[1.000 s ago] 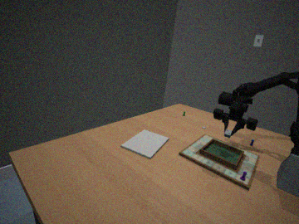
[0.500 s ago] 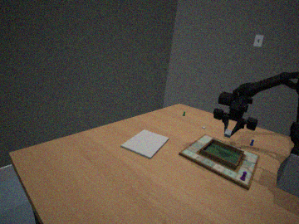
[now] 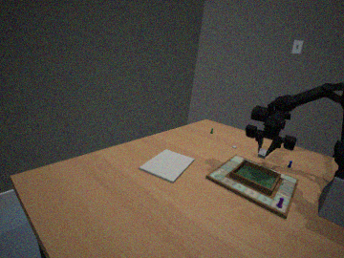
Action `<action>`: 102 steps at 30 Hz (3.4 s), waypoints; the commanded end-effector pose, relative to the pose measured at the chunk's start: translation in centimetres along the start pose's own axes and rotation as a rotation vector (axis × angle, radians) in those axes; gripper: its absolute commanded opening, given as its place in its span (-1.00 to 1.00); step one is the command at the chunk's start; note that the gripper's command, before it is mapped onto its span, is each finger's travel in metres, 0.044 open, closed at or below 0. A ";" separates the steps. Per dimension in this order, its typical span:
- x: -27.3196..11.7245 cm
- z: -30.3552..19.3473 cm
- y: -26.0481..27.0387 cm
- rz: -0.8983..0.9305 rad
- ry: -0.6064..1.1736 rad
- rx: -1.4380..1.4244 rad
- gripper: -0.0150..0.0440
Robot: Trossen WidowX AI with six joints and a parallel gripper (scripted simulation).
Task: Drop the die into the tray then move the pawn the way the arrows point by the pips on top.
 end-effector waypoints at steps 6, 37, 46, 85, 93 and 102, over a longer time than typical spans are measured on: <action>0.0 0.0 0.0 0.000 0.000 0.000 -0.31; 3.0 4.6 0.1 0.059 0.753 0.003 1.00; 6.1 7.0 2.0 -0.141 0.758 0.489 0.29; 13.9 10.9 10.7 -0.830 0.538 1.920 0.19; 14.2 10.6 10.7 -0.830 0.538 1.920 0.19; 15.2 9.5 10.8 -0.830 0.538 1.920 0.19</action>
Point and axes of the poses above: the point midway between the two fingers, 35 mm back from their tips, its own x axis out along the fingers, its own y axis across the jaws, z = x × y, the point moved 4 cm from there along -x, back along the fingers, and after that the axes turned 2 degrees about -x, right-handed, at the moved point
